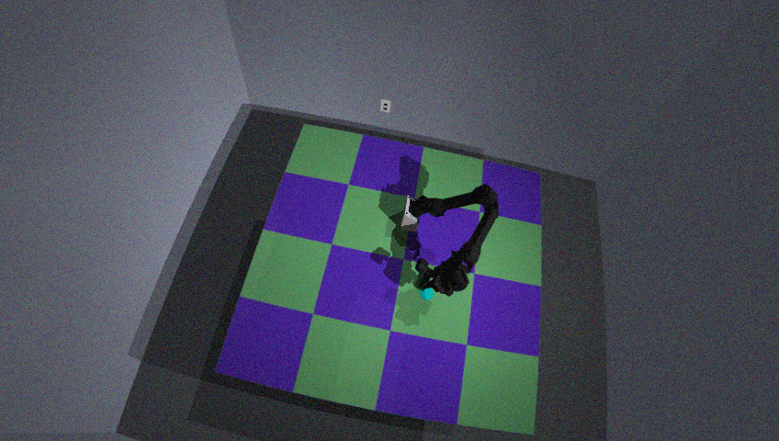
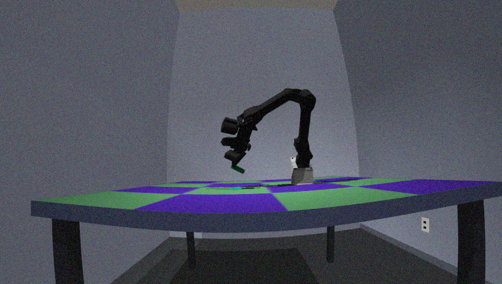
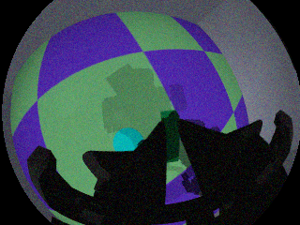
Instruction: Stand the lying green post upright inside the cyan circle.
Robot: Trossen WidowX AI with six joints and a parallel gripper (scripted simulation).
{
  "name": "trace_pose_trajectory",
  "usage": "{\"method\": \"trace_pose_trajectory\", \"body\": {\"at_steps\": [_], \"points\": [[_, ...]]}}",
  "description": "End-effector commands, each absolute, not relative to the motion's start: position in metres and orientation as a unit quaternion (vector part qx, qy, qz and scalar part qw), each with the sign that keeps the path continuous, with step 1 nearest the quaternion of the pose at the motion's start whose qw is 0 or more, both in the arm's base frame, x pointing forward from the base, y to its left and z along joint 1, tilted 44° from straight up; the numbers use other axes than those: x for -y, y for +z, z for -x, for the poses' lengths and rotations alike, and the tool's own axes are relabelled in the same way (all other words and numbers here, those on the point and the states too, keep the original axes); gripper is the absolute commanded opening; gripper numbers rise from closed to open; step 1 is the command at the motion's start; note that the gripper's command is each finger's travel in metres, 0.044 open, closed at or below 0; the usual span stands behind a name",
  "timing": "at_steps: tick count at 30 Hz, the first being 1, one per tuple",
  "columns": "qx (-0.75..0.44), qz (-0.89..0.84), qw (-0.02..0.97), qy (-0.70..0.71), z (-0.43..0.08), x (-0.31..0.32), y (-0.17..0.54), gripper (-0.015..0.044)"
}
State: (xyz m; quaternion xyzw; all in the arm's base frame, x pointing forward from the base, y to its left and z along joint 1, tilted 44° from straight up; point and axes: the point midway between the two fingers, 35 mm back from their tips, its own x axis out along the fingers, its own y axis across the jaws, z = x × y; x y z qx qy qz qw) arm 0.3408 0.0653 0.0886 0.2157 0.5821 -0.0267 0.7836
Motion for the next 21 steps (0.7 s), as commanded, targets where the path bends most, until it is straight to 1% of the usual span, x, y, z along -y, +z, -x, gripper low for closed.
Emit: {"method": "trace_pose_trajectory", "body": {"at_steps": [1,21], "points": [[-0.569,-0.215,0.793,-0.036,-0.3397,-0.0649,0.0895,0.0023],[-0.517,-0.211,0.827,-0.064,-0.3415,-0.067,0.0903,0.0023]]}}
